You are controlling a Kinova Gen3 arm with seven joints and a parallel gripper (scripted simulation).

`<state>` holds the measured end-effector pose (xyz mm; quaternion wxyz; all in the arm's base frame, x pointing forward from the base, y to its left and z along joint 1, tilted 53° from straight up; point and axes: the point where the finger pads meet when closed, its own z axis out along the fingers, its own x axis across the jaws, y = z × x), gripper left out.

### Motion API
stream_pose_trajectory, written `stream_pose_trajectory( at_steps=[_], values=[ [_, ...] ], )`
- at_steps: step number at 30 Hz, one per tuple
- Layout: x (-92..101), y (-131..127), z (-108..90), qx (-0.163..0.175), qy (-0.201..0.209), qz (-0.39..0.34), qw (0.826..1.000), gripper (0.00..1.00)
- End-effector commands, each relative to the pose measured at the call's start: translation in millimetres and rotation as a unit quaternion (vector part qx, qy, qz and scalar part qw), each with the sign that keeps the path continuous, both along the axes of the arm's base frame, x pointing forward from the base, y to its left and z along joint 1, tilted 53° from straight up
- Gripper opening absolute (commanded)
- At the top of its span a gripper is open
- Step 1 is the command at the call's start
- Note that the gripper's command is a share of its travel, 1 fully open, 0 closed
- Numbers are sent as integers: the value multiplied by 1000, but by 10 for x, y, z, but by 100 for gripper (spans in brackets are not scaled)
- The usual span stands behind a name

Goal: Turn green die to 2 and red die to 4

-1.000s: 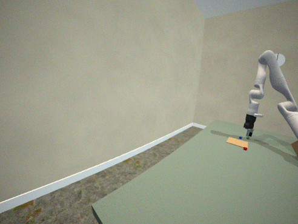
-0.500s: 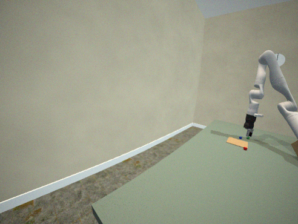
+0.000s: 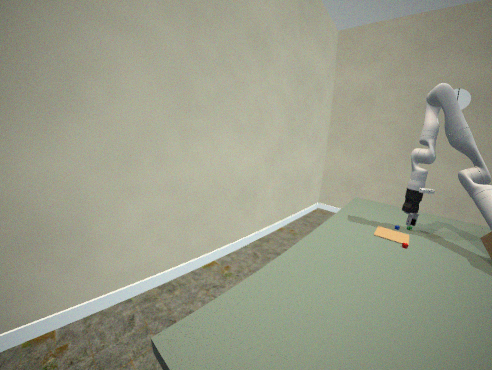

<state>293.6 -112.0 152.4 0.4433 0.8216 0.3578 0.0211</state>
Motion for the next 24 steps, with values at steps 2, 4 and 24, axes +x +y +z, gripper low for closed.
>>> stream_pose_trajectory(
  at_steps=[2, 4, 24],
  values=[
    [5, -31, -14, -2, 0, -1, 1000, 64],
    [14, -49, -29, -2, 0, -1, 1000, 64],
    [66, -156, -120, -2, 0, -1, 1000, 64]
  ],
)
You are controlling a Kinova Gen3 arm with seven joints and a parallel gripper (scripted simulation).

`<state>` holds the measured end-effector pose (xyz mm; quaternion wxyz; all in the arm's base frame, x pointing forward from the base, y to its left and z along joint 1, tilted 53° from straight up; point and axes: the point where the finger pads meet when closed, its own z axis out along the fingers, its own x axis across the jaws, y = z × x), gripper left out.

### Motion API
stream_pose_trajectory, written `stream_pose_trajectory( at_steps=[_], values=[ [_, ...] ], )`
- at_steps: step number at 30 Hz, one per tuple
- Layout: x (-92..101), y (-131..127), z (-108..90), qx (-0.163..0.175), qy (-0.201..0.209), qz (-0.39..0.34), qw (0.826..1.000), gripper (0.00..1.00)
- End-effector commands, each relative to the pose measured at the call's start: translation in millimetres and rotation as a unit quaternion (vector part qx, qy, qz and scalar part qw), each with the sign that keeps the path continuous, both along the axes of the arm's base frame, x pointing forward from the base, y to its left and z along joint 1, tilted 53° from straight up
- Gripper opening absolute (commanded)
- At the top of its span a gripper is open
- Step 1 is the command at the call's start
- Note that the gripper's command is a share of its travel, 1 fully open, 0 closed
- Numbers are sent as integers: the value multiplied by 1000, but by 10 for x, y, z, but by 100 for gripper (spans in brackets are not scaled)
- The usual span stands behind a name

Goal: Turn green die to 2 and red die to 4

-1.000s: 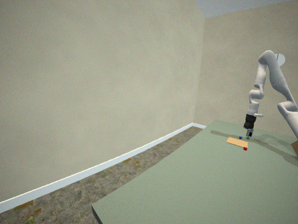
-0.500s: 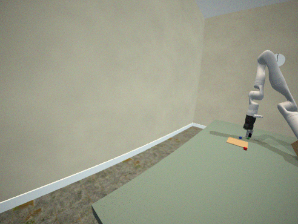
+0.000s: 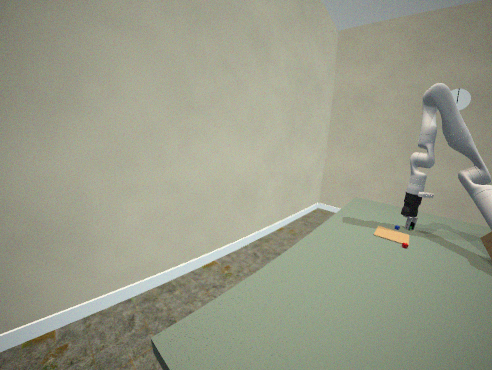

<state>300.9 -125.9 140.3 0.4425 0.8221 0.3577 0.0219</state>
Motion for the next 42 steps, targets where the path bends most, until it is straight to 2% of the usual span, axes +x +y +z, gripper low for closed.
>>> stream_pose_trajectory(
  at_steps=[1, 37, 38, 42],
  values=[
    [-6, -18, 1, -3, 1, -1, 1000, 64],
    [-5, -19, 1, -3, 1, -1, 1000, 64],
    [-5, -19, 1, -3, 1, -1, 1000, 34],
    [-5, -19, 1, -3, 1, -1, 1000, 34]
  ],
)
